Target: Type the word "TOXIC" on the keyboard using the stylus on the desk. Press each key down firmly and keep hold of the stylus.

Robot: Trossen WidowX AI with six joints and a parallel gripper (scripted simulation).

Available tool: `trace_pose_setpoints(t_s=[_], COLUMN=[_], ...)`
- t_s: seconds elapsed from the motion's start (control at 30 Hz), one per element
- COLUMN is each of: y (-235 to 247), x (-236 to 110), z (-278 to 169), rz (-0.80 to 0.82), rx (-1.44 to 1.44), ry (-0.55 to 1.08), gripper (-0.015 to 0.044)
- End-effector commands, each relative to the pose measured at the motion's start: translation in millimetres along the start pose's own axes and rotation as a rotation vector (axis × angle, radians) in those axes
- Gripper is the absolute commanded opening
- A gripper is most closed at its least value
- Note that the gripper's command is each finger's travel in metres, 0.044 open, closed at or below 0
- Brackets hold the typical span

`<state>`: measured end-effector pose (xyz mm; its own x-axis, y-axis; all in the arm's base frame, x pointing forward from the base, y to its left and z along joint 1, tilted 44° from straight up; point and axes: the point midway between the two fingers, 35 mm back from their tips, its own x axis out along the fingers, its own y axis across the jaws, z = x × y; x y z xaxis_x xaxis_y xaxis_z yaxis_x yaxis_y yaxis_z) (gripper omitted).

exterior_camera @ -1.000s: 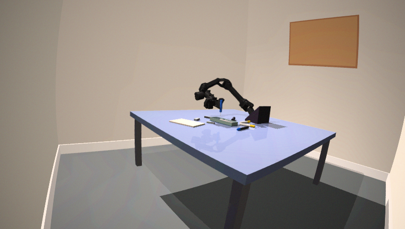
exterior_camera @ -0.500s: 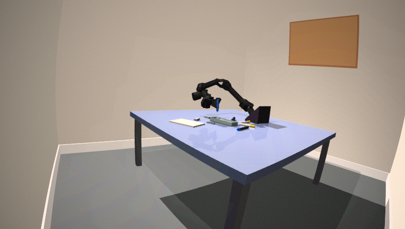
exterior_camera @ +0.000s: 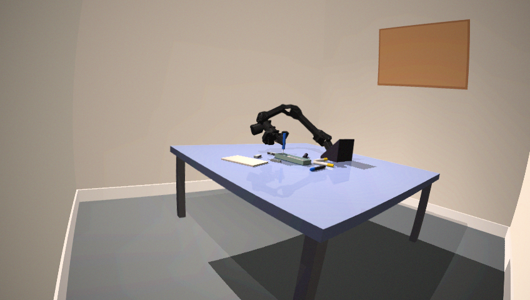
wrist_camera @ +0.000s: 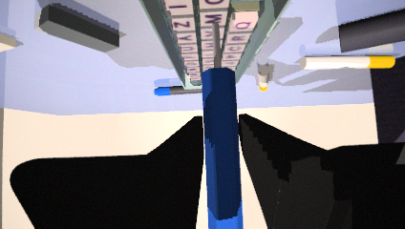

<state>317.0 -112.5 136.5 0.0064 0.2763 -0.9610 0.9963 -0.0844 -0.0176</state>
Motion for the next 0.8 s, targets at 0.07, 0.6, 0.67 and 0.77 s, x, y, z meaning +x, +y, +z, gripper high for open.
trace_pose_setpoints(t_s=[0.07,0.6,0.67,0.77], y=[-0.8,-0.9,-0.9,-0.9], x=[1.9,5.5,5.9,6.7], z=[1.7,7.9,8.7,10.0], rz=[-0.004,-0.004,-0.004,-0.004], rx=[-0.004,-0.004,-0.004,-0.004], ry=[-0.002,-0.003,-0.003,-0.003], gripper=[0.0081,0.0081,0.0081,0.0081])
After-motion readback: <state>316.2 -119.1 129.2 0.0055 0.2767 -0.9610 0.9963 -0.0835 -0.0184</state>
